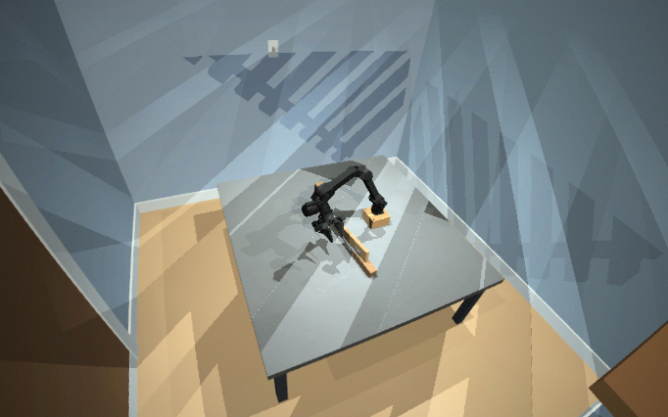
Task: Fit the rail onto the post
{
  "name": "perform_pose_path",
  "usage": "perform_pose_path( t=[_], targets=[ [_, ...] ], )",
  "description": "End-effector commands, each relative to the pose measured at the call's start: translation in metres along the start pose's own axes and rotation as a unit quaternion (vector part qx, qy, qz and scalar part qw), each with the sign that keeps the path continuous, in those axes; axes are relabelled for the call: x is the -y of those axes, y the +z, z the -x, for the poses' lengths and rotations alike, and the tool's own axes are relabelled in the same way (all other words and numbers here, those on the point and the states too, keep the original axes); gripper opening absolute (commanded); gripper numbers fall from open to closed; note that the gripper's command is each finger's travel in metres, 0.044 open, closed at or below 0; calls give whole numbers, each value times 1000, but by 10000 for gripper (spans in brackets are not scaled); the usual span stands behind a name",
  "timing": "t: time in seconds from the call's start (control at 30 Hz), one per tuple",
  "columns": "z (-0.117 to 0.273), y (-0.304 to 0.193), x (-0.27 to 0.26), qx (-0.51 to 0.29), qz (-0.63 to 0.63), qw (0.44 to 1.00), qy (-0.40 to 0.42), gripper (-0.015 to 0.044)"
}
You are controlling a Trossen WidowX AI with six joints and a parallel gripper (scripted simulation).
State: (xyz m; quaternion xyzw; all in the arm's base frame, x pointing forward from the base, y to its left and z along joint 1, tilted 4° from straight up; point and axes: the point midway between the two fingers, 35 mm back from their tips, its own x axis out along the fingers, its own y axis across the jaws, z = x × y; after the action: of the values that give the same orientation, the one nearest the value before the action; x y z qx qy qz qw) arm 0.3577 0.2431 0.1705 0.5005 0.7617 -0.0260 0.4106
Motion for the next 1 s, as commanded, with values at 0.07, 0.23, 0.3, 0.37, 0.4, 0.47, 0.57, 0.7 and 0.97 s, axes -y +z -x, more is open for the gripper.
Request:
perform_pose_path(
  t=[0.07,0.23,0.3,0.37,0.4,0.47,0.57,0.7,0.97],
  targets=[
    [6,10,7,22,64,998,-2,440],
    [28,41,33,91,275,956,-35,440],
    [38,53,45,113,355,926,-58,440],
    [47,64,58,131,431,889,-85,440],
    [51,69,64,138,467,868,-101,440],
    [60,79,78,147,535,821,-134,440],
    [74,93,99,150,627,740,-189,440],
    [89,108,126,134,718,633,-256,440],
    [110,125,167,72,814,458,-349,440]
  ],
)
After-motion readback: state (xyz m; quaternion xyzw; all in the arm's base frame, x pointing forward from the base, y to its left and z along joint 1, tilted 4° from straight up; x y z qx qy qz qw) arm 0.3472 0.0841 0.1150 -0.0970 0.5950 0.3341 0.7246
